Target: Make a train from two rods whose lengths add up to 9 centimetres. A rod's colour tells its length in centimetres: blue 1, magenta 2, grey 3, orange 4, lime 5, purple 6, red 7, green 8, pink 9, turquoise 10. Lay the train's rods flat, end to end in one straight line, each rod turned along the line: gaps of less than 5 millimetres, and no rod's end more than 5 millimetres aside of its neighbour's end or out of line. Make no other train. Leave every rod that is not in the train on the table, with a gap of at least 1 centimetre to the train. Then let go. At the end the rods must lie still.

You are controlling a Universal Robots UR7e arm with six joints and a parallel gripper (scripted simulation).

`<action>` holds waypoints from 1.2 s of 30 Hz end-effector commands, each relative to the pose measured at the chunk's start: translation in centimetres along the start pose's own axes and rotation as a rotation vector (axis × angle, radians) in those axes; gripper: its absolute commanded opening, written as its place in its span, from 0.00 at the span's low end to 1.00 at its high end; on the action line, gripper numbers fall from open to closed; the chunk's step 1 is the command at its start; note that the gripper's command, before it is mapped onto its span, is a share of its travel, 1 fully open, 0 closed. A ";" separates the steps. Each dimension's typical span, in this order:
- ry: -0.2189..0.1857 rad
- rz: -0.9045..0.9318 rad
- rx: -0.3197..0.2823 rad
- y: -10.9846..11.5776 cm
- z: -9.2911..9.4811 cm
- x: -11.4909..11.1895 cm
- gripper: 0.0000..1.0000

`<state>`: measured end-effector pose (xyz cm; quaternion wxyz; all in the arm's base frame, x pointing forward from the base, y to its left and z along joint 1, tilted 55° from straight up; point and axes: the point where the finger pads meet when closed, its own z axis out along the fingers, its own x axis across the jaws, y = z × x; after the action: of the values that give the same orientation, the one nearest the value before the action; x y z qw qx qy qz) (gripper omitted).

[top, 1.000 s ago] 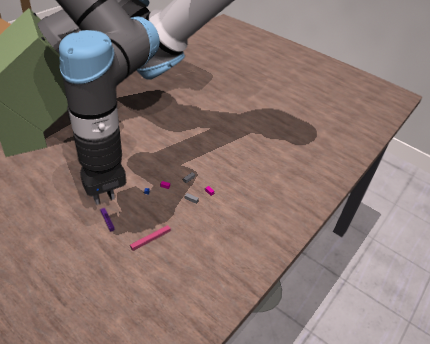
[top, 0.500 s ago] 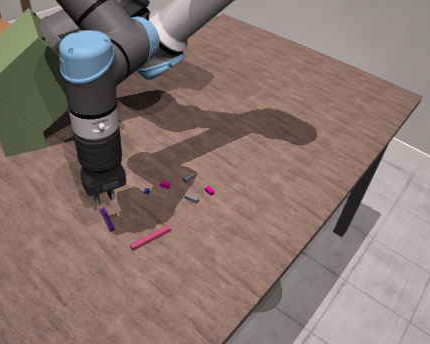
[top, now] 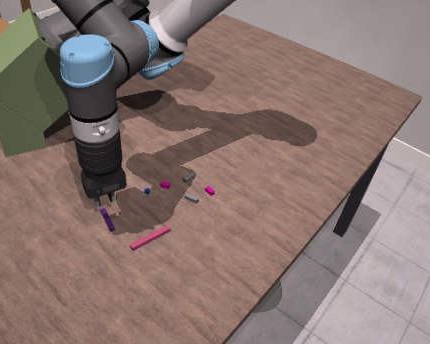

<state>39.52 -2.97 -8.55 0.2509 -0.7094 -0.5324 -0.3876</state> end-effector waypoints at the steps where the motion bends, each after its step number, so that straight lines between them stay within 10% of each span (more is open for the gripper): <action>1: -0.001 0.000 -0.001 0.0 0.3 0.0 0.54; 36: -0.001 0.000 -0.001 0.1 4.3 0.0 0.54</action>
<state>40.71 0.24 -10.96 0.2510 -0.7094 -0.5325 -0.3876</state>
